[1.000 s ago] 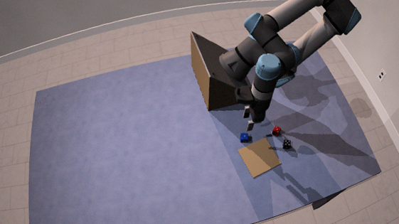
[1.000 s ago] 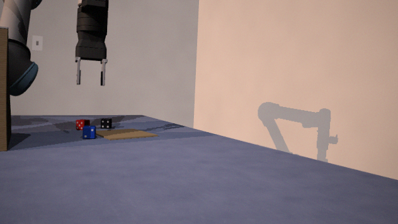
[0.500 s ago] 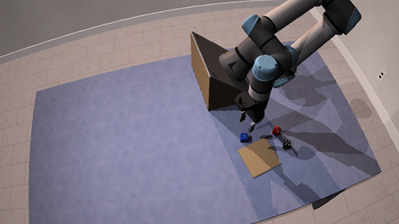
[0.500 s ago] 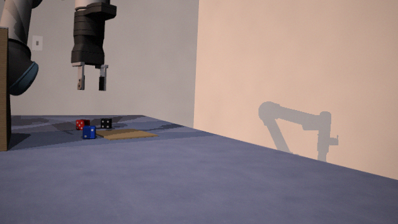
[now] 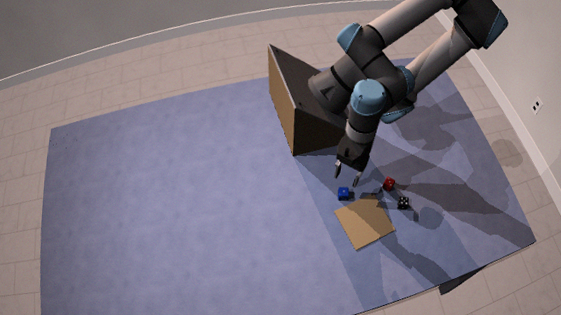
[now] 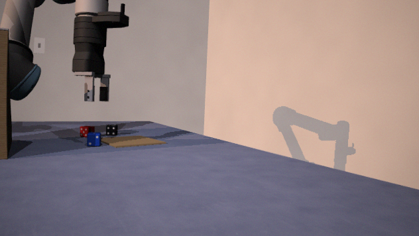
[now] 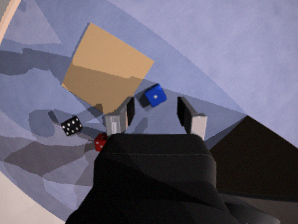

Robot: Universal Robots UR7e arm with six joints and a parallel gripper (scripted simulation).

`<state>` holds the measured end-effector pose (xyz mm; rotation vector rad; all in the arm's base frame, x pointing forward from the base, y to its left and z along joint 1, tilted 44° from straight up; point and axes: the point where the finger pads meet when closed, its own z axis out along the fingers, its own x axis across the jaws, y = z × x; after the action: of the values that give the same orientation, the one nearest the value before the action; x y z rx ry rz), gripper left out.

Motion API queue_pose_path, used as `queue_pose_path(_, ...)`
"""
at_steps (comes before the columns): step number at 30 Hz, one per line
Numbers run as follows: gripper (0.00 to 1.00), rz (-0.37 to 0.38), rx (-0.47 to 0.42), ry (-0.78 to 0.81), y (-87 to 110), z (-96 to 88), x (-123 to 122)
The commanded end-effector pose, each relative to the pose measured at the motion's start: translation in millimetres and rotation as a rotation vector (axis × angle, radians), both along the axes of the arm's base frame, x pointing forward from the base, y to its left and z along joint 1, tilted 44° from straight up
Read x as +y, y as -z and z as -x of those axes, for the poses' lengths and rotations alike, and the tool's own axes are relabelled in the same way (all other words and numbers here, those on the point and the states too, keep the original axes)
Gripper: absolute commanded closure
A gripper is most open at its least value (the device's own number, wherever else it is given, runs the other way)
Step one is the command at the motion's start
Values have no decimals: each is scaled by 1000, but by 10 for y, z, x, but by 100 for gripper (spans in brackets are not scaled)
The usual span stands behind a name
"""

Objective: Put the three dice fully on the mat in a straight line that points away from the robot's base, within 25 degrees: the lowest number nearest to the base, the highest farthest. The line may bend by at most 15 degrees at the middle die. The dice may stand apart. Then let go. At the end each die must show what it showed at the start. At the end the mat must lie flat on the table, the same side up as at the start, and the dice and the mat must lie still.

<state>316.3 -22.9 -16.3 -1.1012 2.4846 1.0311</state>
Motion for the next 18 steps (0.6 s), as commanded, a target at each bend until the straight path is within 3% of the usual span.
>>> queue_pose_path(1, 0, -9, -99, -104, 21, 5, 36)
queue_pose_path(4, 0, -16, -171, -180, 35, 13, 67)
queue_pose_path(18, 0, -32, -345, -364, 63, 43, 147)
